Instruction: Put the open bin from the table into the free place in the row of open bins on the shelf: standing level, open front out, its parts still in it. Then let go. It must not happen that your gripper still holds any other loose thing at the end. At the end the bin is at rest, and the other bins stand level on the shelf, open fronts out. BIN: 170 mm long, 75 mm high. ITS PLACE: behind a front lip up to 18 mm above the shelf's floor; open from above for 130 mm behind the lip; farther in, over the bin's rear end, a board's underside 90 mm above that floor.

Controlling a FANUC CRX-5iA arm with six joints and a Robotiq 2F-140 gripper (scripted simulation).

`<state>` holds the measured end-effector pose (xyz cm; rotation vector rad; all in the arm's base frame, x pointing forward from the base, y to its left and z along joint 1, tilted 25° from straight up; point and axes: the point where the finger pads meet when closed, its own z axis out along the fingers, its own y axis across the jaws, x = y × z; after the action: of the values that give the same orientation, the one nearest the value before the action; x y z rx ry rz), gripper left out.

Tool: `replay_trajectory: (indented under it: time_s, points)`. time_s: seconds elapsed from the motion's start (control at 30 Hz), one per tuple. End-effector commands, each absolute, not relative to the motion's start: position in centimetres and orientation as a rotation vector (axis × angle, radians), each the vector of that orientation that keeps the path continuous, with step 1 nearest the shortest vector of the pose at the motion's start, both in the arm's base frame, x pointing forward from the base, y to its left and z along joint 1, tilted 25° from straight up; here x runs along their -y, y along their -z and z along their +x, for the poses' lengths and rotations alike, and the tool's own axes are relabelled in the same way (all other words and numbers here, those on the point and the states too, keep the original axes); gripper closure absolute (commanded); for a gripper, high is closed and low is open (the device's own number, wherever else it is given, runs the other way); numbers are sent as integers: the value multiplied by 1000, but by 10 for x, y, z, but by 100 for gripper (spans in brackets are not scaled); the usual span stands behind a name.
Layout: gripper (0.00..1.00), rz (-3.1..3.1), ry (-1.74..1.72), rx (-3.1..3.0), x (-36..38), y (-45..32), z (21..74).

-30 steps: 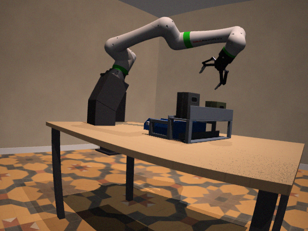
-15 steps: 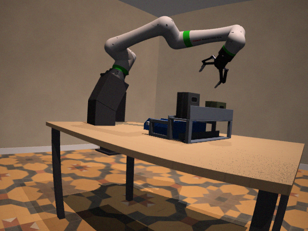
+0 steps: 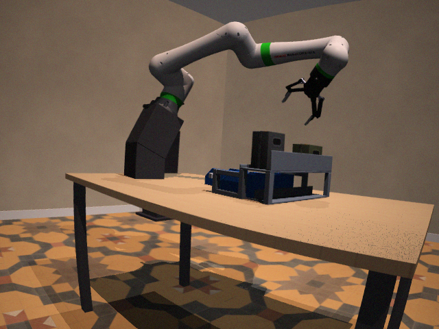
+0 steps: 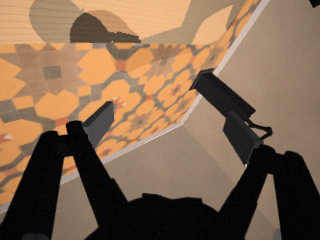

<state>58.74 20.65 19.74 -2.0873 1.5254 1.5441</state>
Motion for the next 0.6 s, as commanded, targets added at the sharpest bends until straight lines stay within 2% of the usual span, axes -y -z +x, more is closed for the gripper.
replay_trajectory:
  time_s: [0.0, 0.57]
  points:
    - [0, -2109, -1513, -1508, -203, -195, 584]
    - [0, -2246, -1339, -1391, -177, -181, 559]
